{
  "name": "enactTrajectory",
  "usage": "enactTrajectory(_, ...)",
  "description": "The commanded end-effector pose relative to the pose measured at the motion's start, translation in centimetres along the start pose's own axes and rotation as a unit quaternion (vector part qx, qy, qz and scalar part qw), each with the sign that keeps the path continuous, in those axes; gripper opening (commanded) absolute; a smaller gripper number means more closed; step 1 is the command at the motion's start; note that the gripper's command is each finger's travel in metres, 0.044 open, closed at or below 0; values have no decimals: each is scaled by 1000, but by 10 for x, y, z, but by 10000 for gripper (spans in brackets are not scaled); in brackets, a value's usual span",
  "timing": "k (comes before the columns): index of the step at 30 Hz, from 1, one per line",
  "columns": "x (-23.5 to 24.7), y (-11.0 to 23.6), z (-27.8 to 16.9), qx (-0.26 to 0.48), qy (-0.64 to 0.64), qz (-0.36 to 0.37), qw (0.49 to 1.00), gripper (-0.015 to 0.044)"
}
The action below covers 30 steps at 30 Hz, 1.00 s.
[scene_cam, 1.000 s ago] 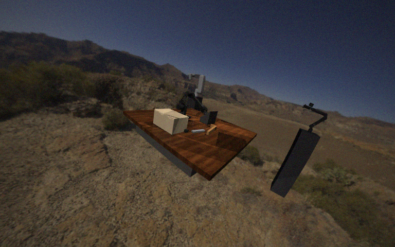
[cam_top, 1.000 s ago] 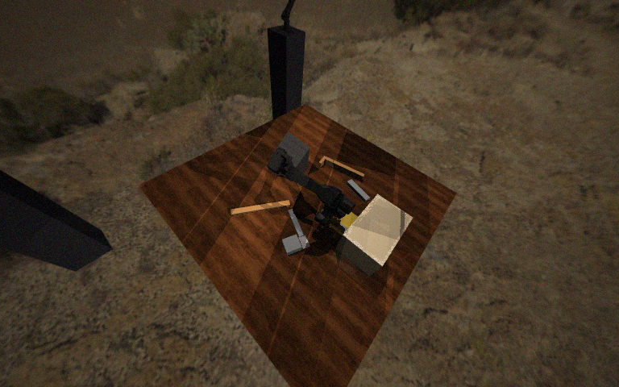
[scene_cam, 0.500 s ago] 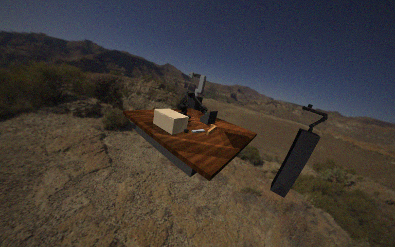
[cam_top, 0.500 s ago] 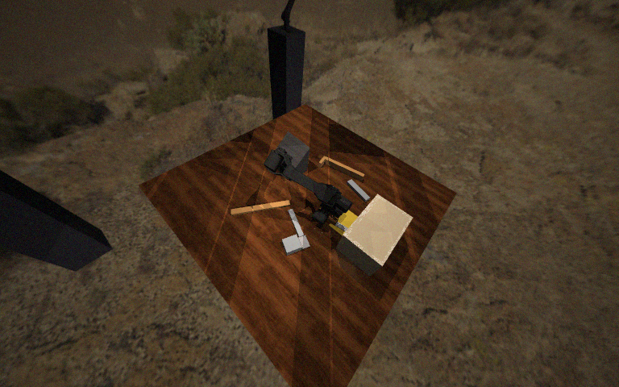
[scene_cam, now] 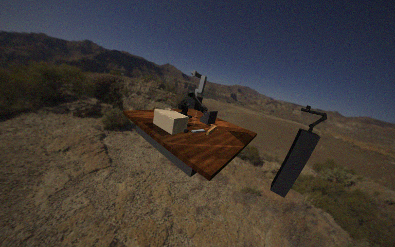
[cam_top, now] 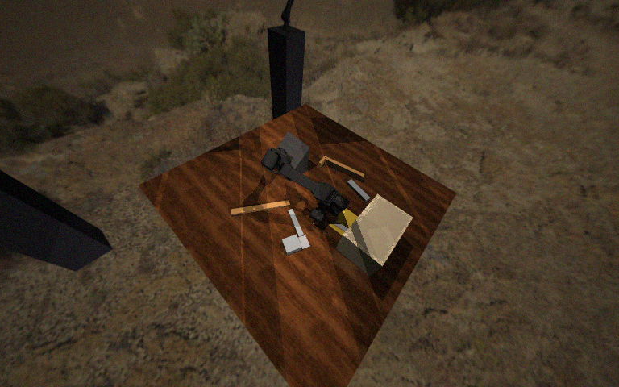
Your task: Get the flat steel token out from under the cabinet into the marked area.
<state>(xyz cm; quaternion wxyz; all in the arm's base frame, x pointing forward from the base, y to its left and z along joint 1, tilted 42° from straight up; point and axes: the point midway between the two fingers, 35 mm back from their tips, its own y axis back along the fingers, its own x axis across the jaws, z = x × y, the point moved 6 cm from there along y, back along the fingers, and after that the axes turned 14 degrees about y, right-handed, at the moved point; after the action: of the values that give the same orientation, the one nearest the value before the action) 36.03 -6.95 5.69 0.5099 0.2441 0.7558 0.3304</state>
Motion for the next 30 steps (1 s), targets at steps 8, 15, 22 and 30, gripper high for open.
enactTrajectory(8,3,-1,-14,3,3,1,1000,0)
enactTrajectory(15,5,-1,-21,3,3,1,1000,0)
enactTrajectory(22,6,-1,-28,3,3,1,1000,0)
enactTrajectory(30,8,-1,-36,3,4,1,1000,0)
